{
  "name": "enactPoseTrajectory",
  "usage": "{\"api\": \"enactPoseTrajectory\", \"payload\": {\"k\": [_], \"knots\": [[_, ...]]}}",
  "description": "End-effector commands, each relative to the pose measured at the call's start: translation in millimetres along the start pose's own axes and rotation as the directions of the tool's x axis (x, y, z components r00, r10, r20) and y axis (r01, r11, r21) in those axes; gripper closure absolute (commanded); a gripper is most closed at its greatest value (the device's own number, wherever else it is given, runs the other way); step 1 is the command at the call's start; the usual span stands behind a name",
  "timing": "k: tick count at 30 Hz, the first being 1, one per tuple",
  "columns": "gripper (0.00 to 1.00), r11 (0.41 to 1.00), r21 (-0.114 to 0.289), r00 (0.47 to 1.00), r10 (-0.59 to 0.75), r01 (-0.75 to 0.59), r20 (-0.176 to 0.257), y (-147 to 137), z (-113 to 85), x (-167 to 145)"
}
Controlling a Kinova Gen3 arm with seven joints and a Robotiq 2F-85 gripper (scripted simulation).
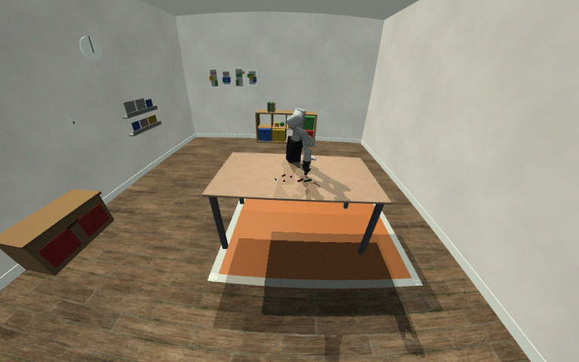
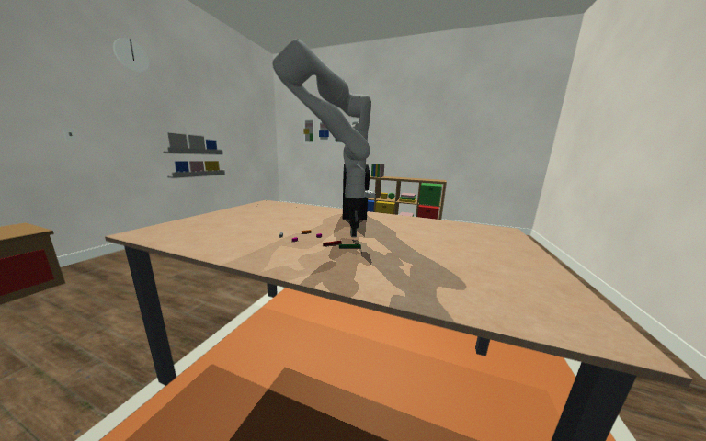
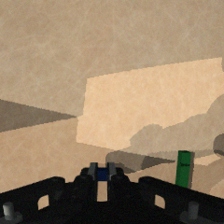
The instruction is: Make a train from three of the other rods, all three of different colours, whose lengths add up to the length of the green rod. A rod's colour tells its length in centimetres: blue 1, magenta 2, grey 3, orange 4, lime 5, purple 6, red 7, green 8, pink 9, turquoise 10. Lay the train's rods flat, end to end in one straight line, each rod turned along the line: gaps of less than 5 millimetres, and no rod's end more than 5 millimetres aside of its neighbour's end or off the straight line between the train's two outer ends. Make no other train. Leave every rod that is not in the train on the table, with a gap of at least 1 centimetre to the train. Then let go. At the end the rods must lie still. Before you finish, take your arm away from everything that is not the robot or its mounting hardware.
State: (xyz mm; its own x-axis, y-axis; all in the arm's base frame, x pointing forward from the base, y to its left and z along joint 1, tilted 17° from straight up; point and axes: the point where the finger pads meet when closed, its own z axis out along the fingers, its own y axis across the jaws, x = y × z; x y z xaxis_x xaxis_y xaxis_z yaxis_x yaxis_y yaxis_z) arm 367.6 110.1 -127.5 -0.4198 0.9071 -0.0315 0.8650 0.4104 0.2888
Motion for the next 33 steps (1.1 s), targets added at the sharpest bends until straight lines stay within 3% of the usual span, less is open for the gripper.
{"api": "enactPoseTrajectory", "payload": {"k": [1, 33], "knots": [[0.95, 1.000, -0.001, 1.000, 0.000, 0.000, 0.000, 0.4, -0.4, 0.0], [0.95, 1.000, -0.001, 1.000, 0.000, 0.000, 0.000, 0.4, 6.6, 0.0]]}}
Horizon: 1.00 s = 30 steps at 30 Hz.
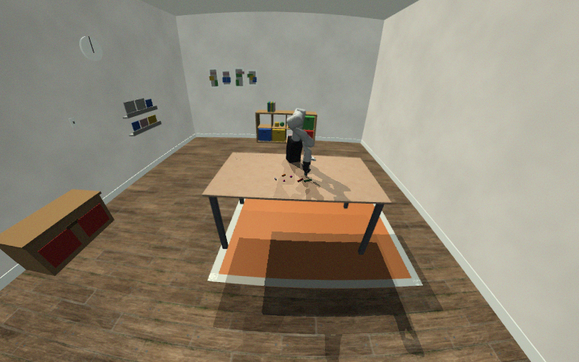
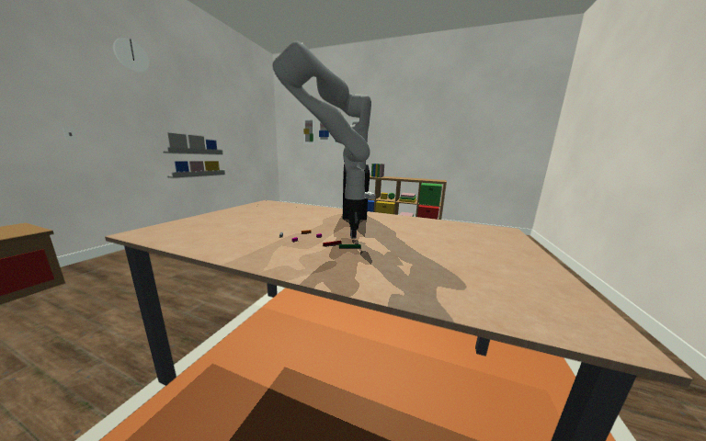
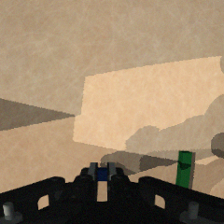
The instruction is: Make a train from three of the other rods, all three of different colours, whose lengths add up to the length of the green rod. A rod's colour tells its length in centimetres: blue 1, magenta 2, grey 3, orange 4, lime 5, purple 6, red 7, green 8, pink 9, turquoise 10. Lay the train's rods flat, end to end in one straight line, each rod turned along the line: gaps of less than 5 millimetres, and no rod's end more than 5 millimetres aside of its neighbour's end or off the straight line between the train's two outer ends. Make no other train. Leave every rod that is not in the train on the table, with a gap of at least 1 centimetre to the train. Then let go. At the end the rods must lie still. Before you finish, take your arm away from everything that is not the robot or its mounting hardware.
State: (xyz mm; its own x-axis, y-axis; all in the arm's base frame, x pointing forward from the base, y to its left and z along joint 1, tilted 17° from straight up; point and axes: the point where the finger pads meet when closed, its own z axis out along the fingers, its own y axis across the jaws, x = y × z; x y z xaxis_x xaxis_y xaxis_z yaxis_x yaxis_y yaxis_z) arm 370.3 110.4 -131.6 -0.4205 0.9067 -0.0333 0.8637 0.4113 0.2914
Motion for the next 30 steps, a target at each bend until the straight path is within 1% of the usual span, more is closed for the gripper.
{"api": "enactPoseTrajectory", "payload": {"k": [1, 10, 30], "knots": [[0.95, 1.000, 0.002, 1.000, 0.001, -0.001, -0.001, -0.8, 2.8, 0.7], [0.95, 1.000, 0.002, 1.000, 0.001, -0.001, -0.001, -0.8, 6.9, 0.7], [0.95, 1.000, 0.002, 1.000, 0.001, -0.001, -0.001, -0.8, 7.1, 0.7]]}}
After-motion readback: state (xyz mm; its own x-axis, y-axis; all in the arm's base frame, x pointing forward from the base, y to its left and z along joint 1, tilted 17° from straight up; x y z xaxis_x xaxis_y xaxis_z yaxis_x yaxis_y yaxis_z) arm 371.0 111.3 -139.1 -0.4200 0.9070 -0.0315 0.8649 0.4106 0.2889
